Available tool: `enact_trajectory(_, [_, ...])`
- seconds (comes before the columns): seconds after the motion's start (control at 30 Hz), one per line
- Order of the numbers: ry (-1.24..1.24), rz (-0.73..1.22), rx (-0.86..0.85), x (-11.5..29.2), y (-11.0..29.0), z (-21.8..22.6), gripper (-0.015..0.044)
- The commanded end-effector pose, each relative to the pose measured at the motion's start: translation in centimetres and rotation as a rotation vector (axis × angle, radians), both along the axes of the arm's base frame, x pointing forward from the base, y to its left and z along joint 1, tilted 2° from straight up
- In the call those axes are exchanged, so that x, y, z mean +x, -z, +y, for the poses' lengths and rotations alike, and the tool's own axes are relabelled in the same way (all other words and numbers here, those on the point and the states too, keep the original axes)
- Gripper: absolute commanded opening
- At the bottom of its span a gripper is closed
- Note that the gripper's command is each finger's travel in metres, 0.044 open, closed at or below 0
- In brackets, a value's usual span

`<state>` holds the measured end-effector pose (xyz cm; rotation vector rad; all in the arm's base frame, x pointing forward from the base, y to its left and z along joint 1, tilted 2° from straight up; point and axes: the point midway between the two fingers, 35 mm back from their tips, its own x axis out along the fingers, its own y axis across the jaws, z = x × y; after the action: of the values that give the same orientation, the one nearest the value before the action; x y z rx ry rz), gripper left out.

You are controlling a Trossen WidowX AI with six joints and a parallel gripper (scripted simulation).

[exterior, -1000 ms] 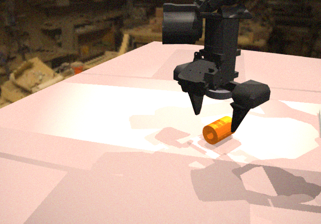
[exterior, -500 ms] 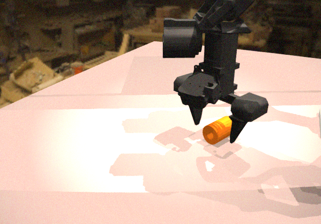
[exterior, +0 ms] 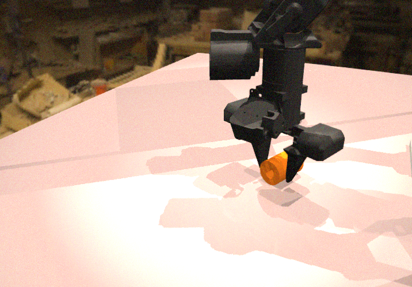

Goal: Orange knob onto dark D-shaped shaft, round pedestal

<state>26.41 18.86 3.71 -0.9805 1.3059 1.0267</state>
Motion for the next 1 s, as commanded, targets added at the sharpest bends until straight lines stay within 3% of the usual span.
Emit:
enact_trajectory(0.0, [0.005,0.003,0.003,0.0,0.1,0.1,0.024])
enact_trajectory(0.53, [0.004,0.0,0.01,0.0,0.0,0.0,0.0179])
enact_trajectory(0.97, [0.003,-0.058,0.212,-0.3,-0.8,-1.1,0.0179])
